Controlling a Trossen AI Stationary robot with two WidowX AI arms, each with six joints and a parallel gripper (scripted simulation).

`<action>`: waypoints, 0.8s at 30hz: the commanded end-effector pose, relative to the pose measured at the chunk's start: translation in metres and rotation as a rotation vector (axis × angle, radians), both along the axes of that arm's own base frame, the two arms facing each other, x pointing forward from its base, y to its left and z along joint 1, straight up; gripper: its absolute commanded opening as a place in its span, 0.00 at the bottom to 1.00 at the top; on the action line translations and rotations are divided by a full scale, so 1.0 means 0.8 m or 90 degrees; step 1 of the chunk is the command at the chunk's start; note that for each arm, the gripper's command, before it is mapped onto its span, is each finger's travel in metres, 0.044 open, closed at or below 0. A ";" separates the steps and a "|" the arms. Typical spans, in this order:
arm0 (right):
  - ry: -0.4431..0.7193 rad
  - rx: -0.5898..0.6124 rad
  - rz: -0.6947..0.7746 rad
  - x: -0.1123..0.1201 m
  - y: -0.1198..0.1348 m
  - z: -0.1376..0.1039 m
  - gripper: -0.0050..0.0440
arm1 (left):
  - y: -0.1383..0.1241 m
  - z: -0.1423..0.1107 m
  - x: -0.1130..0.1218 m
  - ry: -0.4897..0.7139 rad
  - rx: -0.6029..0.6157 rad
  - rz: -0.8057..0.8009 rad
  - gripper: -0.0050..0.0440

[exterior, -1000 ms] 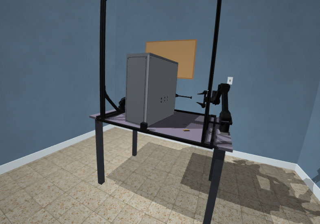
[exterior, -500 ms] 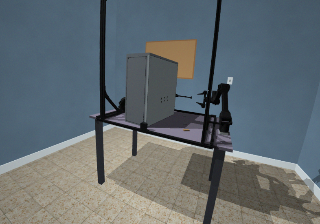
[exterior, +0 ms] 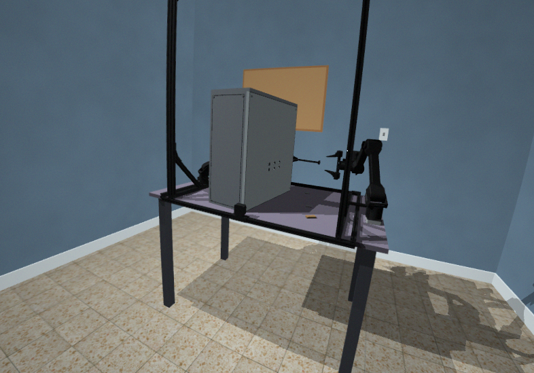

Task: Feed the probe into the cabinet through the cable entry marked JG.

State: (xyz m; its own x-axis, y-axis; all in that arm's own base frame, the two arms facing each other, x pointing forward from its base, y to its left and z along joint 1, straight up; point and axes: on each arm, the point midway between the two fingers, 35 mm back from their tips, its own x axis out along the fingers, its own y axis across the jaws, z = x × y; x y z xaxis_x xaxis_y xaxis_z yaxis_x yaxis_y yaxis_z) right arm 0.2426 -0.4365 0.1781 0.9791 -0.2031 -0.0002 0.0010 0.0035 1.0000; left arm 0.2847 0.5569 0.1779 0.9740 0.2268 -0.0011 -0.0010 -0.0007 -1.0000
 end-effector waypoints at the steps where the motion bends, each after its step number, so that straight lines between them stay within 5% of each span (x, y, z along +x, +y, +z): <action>1: -0.001 0.002 -0.001 0.005 -0.004 -0.001 1.00 | 0.001 0.001 0.000 -0.001 0.000 0.003 0.10; 24: -0.001 0.002 -0.008 0.040 -0.012 -0.001 1.00 | 0.001 0.001 0.000 -0.001 0.000 0.003 0.10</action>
